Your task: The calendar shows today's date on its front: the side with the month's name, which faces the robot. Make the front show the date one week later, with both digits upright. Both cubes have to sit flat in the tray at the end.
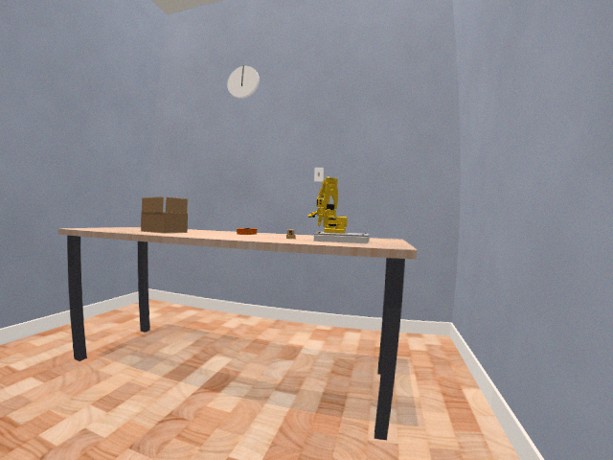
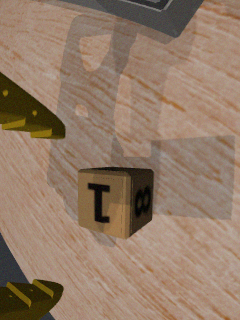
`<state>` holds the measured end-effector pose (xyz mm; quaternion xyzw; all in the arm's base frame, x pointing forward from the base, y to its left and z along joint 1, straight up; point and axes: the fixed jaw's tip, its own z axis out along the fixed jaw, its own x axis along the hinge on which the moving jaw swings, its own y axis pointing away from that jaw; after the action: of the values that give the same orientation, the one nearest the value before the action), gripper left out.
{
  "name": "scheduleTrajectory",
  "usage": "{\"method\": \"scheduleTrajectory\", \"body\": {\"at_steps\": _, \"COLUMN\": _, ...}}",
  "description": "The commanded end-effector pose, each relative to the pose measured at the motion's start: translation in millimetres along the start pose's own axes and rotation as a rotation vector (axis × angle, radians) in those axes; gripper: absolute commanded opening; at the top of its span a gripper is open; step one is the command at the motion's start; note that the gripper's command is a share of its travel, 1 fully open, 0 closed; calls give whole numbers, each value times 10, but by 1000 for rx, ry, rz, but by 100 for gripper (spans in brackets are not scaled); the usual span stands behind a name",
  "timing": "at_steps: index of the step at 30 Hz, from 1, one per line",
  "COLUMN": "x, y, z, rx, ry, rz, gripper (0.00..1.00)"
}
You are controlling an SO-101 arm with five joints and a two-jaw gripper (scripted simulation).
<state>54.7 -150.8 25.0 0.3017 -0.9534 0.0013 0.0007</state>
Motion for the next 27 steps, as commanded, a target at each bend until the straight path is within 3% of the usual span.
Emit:
{"method": "scheduleTrajectory", "body": {"at_steps": 1, "x": -27, "y": 20, "z": 39, "rx": -19, "ry": -6, "rz": 5, "gripper": 35}}
{"method": "scheduleTrajectory", "body": {"at_steps": 18, "x": -27, "y": 20, "z": 44, "rx": -19, "ry": -6, "rz": 5, "gripper": 35}}
{"method": "scheduleTrajectory", "body": {"at_steps": 27, "x": -25, "y": 14, "z": 112, "rx": -19, "ry": -6, "rz": 5, "gripper": 35}}
